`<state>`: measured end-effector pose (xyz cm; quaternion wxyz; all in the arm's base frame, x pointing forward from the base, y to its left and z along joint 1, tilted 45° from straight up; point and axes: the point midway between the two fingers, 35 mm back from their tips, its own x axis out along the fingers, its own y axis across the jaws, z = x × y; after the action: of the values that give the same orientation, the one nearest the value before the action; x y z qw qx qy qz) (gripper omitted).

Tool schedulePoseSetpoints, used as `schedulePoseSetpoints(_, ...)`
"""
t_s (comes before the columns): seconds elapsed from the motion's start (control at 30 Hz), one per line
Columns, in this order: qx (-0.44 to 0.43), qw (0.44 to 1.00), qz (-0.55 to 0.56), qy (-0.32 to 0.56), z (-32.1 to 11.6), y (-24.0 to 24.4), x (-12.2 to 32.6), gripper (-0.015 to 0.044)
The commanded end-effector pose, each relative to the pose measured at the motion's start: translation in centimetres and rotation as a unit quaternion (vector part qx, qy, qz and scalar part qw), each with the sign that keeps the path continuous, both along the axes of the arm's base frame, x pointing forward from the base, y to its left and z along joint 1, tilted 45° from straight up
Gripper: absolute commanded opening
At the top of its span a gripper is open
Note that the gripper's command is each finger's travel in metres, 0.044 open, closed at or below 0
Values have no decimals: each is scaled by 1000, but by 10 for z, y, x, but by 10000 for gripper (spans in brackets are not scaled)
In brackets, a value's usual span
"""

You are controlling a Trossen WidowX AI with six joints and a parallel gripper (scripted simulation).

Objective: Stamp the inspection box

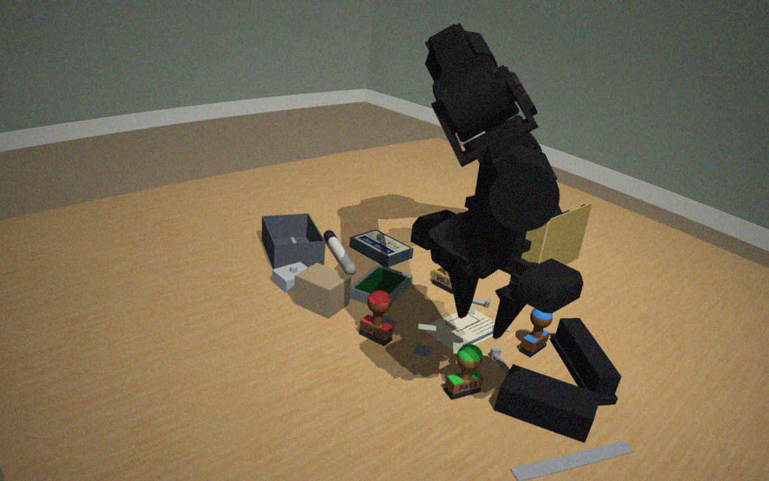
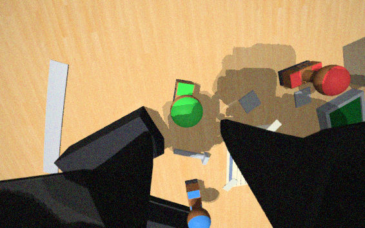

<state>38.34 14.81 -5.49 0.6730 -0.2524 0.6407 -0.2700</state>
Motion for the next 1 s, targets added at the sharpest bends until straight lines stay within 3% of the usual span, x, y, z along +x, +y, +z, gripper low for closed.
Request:
schedulePoseSetpoints(0.0, -9, 1000, 8, 13, 1, -3, -2, 229)
schedulePoseSetpoints(0.97, -9, 1000, 8, 12, -28, -31, 1, 229)
